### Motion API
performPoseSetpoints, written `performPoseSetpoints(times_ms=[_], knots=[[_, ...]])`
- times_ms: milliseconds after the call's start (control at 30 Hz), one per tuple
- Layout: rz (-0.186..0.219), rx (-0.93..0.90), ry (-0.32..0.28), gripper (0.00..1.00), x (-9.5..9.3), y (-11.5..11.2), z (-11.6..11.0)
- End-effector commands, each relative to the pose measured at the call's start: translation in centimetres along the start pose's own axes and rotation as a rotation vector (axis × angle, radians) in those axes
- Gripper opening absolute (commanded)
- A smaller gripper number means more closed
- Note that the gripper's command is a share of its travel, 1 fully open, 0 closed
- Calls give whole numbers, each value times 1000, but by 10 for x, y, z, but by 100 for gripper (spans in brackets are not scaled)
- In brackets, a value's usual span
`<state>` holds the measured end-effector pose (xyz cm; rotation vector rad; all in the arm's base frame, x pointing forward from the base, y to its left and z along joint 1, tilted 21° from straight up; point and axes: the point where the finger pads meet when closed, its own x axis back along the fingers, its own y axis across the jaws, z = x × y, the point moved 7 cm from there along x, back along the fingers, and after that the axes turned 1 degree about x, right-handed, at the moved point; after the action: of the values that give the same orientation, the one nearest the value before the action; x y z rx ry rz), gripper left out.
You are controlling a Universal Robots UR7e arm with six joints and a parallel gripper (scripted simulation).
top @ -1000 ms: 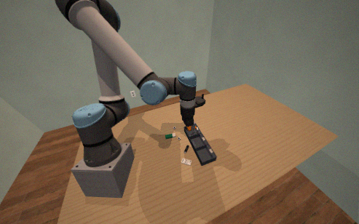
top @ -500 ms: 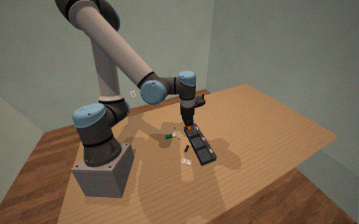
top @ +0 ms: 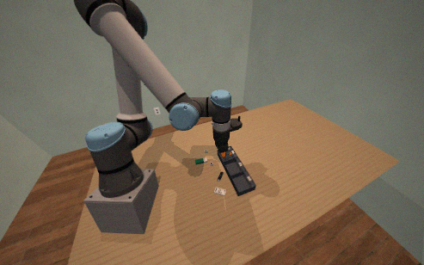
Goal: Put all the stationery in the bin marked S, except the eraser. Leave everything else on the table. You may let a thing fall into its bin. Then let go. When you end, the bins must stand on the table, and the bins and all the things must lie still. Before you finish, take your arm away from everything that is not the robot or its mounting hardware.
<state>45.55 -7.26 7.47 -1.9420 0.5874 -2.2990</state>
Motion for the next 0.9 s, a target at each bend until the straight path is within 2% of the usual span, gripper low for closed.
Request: performPoseSetpoints(times_ms=[0,233,767,800,867], knots=[[-1,0,2,70,-7,0,1],[-1,0,2,70,-21,0,1],[-1,0,2,70,-21,0,1],[-1,0,2,87,-21,0,1],[-1,0,2,87,-21,0,1]])
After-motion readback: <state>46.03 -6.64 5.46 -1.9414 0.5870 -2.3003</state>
